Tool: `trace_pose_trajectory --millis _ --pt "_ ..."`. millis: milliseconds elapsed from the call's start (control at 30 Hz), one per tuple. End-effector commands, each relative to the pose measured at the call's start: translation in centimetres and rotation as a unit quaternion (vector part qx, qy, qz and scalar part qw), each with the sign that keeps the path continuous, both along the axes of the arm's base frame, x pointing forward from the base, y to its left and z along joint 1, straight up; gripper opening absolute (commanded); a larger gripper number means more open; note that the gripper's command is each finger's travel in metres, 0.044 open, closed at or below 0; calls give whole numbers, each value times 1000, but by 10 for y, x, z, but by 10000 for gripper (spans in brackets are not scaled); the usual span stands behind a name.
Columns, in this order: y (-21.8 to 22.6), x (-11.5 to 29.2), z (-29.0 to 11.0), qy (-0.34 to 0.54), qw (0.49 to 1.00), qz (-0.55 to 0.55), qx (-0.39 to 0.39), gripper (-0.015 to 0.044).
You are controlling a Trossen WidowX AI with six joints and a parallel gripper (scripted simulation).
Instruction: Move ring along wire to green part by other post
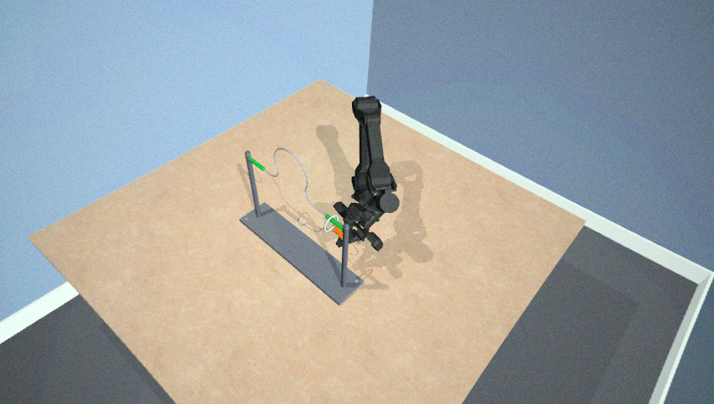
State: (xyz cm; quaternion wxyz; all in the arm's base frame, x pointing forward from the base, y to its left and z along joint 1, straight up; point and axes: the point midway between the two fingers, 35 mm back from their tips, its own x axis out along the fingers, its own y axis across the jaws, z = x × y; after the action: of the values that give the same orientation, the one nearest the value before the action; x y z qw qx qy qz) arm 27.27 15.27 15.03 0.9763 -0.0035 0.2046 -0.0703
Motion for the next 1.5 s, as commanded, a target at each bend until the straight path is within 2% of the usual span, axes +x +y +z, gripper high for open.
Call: trace_pose_trajectory --millis 0,233,733,1367,1467 --pt "0 0 0 0 1000 0 0 -19" --pt "1 -2 0 1 1000 0 0 160" --pt "7 -45 18 2 1000 -2 2 160" --pt "7 -46 19 2 1000 -2 2 160" --pt "10 -57 21 8 1000 -1 2 239"
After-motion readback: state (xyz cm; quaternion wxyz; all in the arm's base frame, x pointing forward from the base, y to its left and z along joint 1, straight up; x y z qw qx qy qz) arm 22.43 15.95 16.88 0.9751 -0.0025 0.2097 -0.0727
